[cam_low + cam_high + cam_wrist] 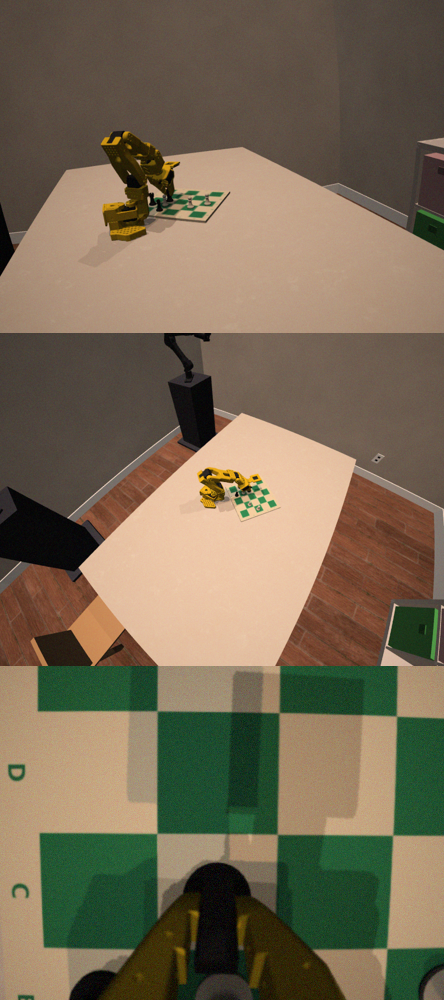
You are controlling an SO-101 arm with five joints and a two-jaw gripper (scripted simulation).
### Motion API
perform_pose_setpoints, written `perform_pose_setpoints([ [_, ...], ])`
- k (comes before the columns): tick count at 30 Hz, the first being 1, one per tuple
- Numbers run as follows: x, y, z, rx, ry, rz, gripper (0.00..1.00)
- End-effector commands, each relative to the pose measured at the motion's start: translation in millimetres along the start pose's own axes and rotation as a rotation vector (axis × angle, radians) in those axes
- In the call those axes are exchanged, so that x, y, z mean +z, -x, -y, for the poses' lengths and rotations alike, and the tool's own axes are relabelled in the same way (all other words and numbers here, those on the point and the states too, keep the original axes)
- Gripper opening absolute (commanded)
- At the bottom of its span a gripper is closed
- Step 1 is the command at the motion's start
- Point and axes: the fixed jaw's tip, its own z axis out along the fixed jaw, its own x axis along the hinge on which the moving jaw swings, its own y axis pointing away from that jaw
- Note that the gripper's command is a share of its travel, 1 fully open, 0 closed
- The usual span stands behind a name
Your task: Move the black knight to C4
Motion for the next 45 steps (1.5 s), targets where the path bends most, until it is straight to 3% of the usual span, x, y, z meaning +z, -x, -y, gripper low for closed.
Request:
perform_pose_setpoints([
  [1, 0.1, -3.6, -1.4, -0.014, 0.004, -0.017, 0.0],
  [20, 0.1, -3.6, -1.4, -0.014, 0.004, -0.017, 0.13],
  [45, -0.2, -3.6, -6.0, -0.013, 0.017, -0.017, 0.13],
])
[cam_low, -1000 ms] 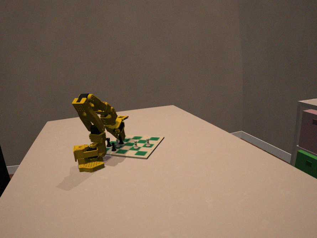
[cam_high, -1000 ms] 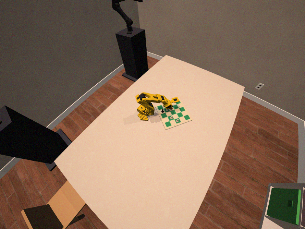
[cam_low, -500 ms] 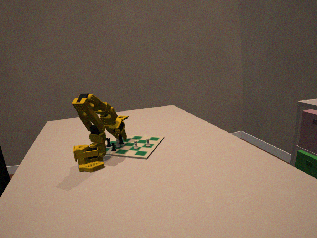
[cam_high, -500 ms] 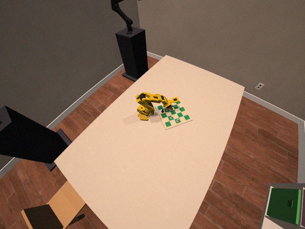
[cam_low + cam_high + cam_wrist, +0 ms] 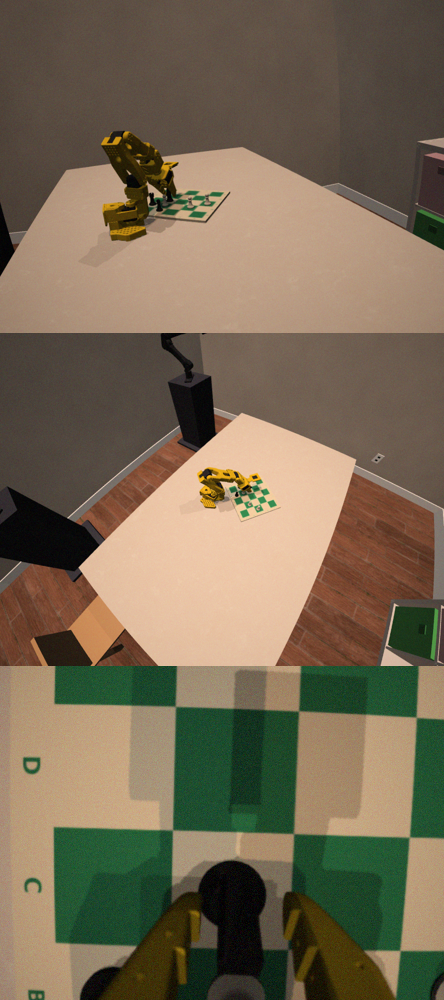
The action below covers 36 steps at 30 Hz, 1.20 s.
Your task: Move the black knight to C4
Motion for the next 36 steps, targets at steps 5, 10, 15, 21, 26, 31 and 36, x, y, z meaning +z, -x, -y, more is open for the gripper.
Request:
perform_pose_setpoints([
  [5, -2.2, -1.8, -2.2, 0.001, 0.007, -0.011, 0.13],
  [10, -2.7, -1.7, -2.4, 0.0, 0.007, -0.011, 0.13],
  [15, -2.8, -1.4, -2.4, 0.0, 0.007, -0.011, 0.13],
  [21, -4.3, 2.1, -2.3, 0.0, 0.007, -0.011, 0.13],
  [26, -4.4, 2.3, -2.3, 0.0, 0.007, -0.011, 0.13],
  [31, -4.5, 2.5, -2.3, 0.0, 0.007, -0.011, 0.13],
  [36, -5.5, 3.1, -2.3, 0.0, 0.007, -0.011, 0.13],
])
